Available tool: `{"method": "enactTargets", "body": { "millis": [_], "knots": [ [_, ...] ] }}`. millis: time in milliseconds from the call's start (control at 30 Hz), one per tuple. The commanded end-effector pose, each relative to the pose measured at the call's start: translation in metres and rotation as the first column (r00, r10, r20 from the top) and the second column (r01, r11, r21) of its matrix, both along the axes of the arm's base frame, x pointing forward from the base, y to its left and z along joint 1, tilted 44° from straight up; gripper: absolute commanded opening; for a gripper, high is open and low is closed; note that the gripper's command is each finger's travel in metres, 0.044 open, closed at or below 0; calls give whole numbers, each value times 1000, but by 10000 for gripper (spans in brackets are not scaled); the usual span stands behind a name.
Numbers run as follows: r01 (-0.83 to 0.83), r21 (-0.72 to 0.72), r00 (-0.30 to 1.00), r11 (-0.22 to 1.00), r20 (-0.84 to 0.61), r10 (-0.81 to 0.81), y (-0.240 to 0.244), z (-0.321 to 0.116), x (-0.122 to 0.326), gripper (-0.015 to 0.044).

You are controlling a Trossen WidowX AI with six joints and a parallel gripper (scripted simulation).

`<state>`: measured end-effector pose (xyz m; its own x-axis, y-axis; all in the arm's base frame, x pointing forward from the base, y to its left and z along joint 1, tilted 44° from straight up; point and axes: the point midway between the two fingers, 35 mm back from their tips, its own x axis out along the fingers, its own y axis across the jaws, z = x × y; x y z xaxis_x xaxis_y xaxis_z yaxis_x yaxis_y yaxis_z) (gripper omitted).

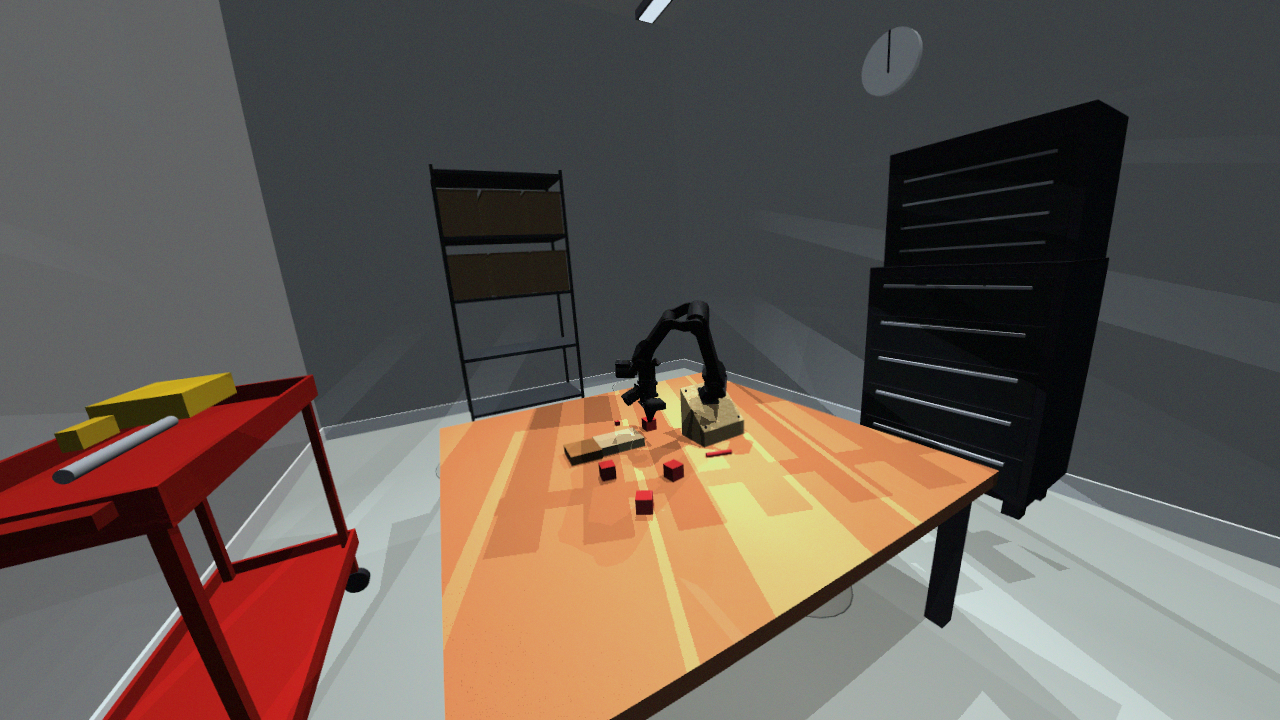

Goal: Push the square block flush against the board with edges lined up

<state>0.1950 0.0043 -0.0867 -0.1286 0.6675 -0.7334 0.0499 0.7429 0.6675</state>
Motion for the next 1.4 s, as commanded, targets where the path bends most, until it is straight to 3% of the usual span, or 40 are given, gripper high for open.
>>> {"method": "enactTargets", "body": {
  "millis": [0,300,600,1000,1367],
  "knots": [
    [101,-22,991,995,-87,-103,-5,-4,14,0],
    [312,-104,903,944,-277,-329,-14,-13,41,0],
    [485,-224,729,845,-431,-532,-23,-23,67,0],
    [628,-421,393,655,-555,-733,-33,-37,99,0],
    [651,-613,27,447,-571,-821,-40,-50,126,0]
  ]
}}
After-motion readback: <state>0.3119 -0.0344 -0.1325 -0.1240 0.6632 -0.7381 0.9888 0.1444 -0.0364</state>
